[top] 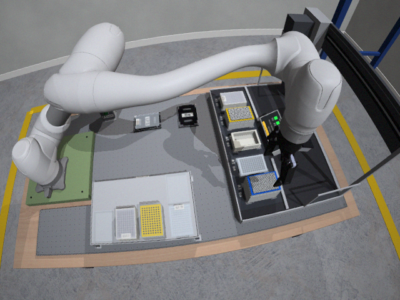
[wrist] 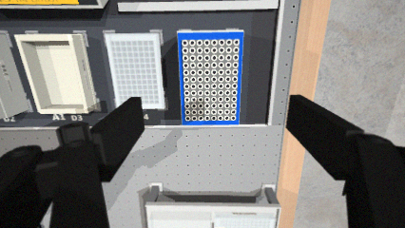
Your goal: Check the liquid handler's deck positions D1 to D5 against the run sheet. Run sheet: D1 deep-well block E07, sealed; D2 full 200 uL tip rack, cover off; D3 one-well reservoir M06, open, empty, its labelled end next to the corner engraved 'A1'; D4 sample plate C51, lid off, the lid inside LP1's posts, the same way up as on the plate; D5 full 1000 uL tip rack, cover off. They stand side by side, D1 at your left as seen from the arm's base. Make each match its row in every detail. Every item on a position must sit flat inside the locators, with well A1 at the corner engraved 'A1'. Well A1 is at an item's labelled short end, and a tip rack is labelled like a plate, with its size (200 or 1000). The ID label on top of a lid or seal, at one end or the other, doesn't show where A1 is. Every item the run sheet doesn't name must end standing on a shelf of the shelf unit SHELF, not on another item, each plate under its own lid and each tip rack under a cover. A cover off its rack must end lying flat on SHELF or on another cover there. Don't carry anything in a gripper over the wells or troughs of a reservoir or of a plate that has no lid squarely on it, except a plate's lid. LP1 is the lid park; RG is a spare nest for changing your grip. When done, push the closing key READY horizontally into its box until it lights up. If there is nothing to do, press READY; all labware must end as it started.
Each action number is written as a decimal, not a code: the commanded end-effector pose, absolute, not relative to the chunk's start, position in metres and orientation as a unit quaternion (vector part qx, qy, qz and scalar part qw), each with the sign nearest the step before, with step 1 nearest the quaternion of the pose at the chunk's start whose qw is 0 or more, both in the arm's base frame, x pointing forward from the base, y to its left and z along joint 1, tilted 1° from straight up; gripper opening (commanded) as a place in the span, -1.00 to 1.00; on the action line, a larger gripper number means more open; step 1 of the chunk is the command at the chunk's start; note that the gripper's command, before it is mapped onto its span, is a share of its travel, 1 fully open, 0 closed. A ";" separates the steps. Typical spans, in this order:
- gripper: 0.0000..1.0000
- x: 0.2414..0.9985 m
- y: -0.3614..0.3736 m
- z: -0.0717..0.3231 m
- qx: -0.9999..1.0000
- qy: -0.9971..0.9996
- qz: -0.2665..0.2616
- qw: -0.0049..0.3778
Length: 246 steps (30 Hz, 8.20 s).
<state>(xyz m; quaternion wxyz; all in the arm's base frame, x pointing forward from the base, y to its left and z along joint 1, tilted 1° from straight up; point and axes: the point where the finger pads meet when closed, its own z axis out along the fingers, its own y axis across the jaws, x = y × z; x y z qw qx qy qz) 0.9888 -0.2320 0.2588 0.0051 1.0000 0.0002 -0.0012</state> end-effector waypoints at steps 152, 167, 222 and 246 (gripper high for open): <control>-0.80 0.824 -0.129 0.274 0.697 0.717 -0.004 0.003; -0.80 0.824 -0.064 0.274 0.697 0.717 -0.004 0.003; -0.80 0.824 0.145 0.272 0.697 0.717 -0.004 0.003; -0.80 0.814 0.234 0.271 0.697 0.717 -0.004 0.003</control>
